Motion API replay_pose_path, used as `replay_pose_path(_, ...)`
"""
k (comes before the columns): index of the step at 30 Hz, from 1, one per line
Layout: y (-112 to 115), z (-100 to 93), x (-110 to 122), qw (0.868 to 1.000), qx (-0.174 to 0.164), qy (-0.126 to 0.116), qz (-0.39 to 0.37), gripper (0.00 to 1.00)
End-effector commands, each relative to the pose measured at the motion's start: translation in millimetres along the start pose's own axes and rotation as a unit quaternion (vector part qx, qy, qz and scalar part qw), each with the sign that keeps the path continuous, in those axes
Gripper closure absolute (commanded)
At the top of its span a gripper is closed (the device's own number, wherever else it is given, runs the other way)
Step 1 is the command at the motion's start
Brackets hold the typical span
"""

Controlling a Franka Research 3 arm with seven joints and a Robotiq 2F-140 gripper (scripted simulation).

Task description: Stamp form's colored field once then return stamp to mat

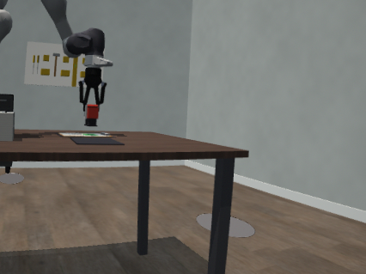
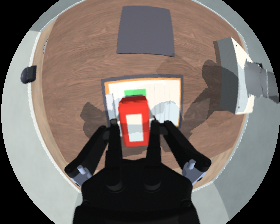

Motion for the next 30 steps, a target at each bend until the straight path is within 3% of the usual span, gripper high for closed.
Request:
replay_pose_path(1, -0.3, -0.8, 0.8, 1.0, 0.0, 0.001, 0.004, 0.82)
replay_pose_path(9, -0.3, 2.7, 1.0, 1.0, 0.0, 0.001, 0.004, 0.82)
replay_pose_path(30, -0.5, 38.2, 2.6, 1.0, 0.0, 0.001, 0.004, 0.82)
Point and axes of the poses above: the point where the finger pads meet when closed, its own z axis out along the fingers, its own x axis across the jaws, y = z × x, the point moved 6 cm from there along -z, back along the fingers, and after that the axes turned 14 degrees about -z, right-handed, at the moved point
